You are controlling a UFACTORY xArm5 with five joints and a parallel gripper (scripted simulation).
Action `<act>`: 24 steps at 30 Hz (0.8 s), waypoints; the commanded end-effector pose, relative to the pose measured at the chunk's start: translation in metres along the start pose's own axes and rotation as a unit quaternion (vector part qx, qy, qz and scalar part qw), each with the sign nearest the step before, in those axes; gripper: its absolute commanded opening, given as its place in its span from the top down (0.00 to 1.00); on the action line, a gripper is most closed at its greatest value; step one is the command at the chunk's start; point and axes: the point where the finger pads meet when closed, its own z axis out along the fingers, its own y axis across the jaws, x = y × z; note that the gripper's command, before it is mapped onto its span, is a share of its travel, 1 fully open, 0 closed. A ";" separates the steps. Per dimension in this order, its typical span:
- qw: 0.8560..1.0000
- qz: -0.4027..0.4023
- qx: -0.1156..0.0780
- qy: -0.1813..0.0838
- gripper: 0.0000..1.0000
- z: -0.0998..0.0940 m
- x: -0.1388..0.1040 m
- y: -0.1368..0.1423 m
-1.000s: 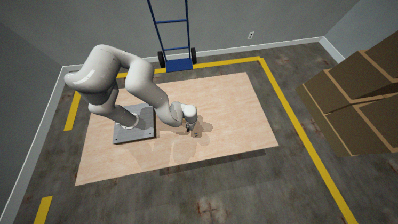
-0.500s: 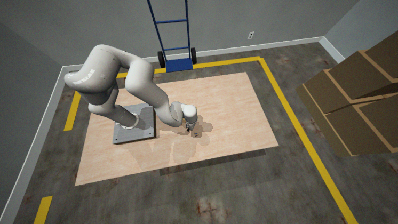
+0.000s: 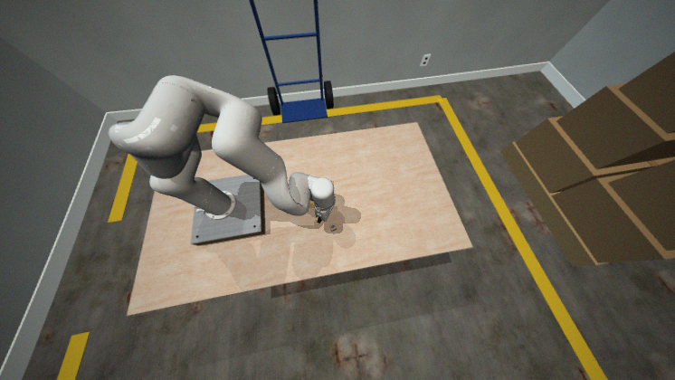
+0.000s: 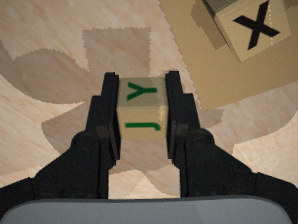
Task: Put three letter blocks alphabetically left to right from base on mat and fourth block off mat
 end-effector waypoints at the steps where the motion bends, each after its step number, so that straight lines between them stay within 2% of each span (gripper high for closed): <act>1: 1.000 0.000 -0.001 -0.002 0.79 -0.001 -0.001 0.001; 10: 1.000 0.000 -0.001 -0.002 0.79 -0.002 -0.001 0.001; 13: 1.000 0.000 -0.001 -0.002 0.79 -0.007 -0.001 0.001; 17: 1.000 0.000 -0.001 -0.002 0.79 -0.028 -0.001 0.002; 22: 1.000 0.000 -0.001 -0.002 0.79 -0.066 -0.001 0.002; 24: 1.000 0.000 -0.001 -0.002 0.79 -0.066 -0.001 0.002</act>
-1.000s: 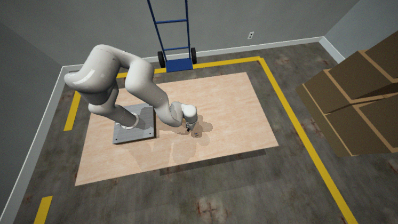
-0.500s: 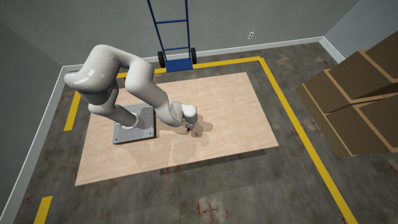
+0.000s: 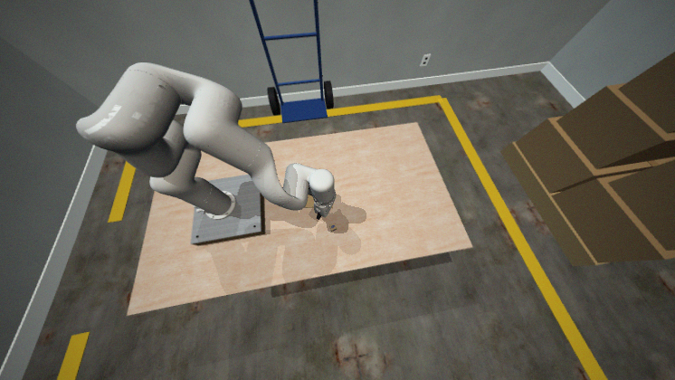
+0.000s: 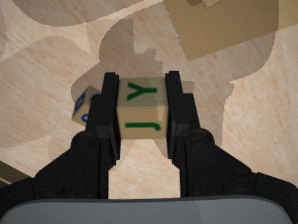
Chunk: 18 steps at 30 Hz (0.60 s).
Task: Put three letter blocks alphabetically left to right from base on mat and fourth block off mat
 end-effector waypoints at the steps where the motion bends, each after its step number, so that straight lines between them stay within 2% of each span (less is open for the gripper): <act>1: 1.000 0.000 0.000 0.000 0.79 -0.019 0.000 0.000; 4: 1.000 0.000 0.000 0.000 0.79 -0.036 0.001 0.000; 7: 1.000 0.000 0.000 0.000 0.79 -0.044 0.001 0.000; 18: 1.000 0.000 0.000 0.000 0.79 -0.046 0.001 0.000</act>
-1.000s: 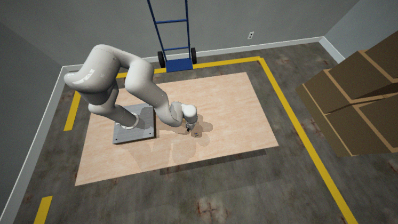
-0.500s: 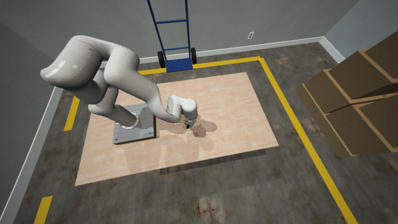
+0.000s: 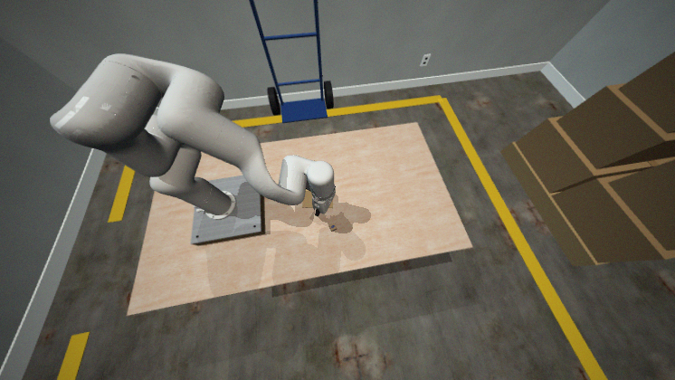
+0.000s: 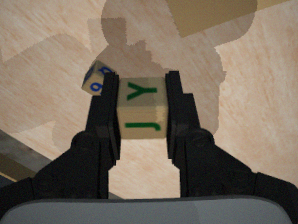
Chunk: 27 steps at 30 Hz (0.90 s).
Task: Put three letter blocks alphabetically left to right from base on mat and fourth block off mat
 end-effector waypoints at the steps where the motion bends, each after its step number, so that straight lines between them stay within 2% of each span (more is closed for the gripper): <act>1: 1.000 0.000 -0.001 -0.002 0.79 -0.002 -0.002 0.001; 5: 1.000 -0.016 -0.001 -0.002 0.79 -0.002 0.000 0.003; 14: 0.987 -0.162 0.000 -0.002 0.79 -0.002 0.011 0.019; 16: 0.987 -0.162 0.000 -0.002 0.79 -0.002 0.011 0.019; 18: 0.976 -0.217 0.000 -0.002 0.79 -0.002 0.016 0.026; 22: 0.962 -0.274 0.001 -0.002 0.79 -0.002 0.021 0.032; 27: 0.937 -0.350 0.001 -0.001 0.79 -0.003 0.028 0.041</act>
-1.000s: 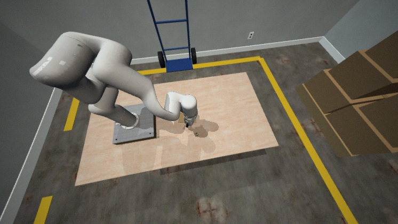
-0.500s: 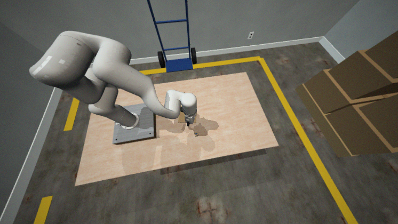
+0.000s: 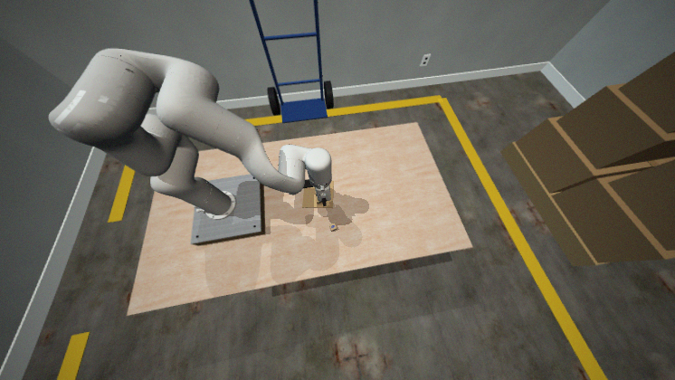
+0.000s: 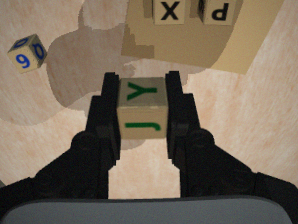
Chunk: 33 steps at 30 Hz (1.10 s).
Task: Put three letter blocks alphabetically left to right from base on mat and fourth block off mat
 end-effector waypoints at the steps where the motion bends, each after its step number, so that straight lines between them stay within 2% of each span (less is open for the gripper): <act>1: 0.998 -0.070 0.001 -0.002 0.79 -0.001 -0.001 0.009; 4: 0.993 -0.117 0.001 -0.002 0.79 -0.002 0.000 0.016; 6: 0.993 -0.117 0.001 -0.002 0.79 -0.002 0.000 0.016; 7: 0.987 -0.162 0.001 -0.001 0.79 -0.002 0.001 0.022; 10: 0.980 -0.199 0.001 -0.001 0.79 -0.002 0.001 0.027; 15: 0.961 -0.278 0.001 -0.001 0.79 -0.002 0.003 0.038; 21: 0.929 -0.370 0.002 0.000 0.79 -0.002 0.005 0.051; 23: 0.929 -0.370 0.002 0.000 0.79 -0.002 0.005 0.051; 24: 0.911 -0.412 0.002 0.000 0.79 -0.002 0.006 0.057; 27: 0.895 -0.446 0.002 0.000 0.79 -0.002 0.007 0.062; 33: 0.848 -0.530 0.002 0.001 0.79 -0.002 0.010 0.075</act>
